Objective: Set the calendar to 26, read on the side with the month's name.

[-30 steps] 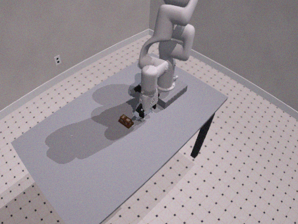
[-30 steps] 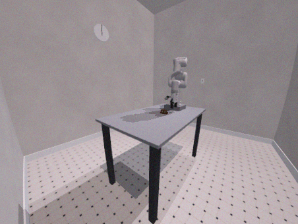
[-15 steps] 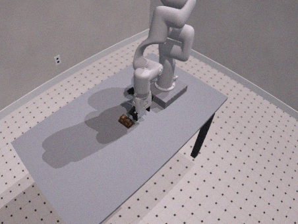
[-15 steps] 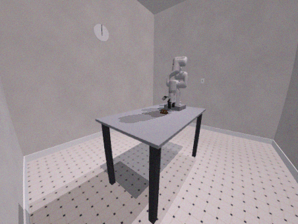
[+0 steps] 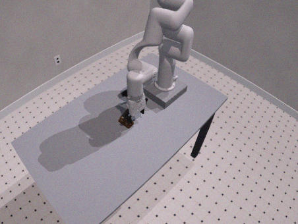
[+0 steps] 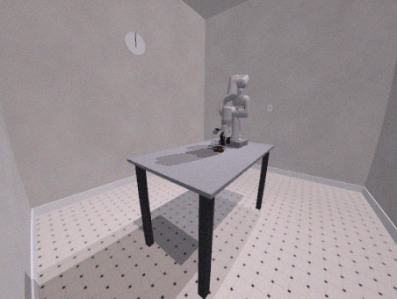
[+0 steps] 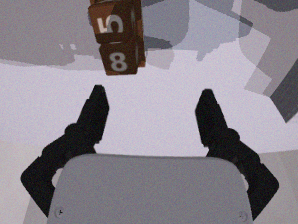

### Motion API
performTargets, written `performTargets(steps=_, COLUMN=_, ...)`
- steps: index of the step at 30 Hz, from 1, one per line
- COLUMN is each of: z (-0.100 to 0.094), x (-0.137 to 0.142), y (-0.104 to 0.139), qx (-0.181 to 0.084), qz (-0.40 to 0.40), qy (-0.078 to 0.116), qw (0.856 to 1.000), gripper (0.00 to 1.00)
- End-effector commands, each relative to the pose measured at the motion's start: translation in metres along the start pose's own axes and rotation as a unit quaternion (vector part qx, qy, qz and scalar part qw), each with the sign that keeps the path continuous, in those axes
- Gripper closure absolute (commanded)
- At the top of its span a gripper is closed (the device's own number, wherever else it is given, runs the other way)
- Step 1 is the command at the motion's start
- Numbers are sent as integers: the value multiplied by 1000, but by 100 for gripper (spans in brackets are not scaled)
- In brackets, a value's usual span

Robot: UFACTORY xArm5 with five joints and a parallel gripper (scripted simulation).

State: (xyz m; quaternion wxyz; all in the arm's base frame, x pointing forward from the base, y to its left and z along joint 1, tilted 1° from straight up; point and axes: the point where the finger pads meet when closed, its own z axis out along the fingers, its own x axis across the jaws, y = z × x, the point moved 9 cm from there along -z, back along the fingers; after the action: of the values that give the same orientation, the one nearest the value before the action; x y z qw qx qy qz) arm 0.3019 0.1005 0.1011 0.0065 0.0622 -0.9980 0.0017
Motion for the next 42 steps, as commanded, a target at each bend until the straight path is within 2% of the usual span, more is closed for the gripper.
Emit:
performTargets(steps=1, z=0, x=-4, y=-1, qx=0, qz=0, qy=-1, qw=1000, gripper=0)
performTargets(steps=9, z=0, x=-31, y=-8, qx=0, qz=0, qy=-1, qw=1000, gripper=0)
performTargets(steps=42, z=0, x=-31, y=-8, qx=0, qz=0, qy=-1, qw=1000, gripper=0)
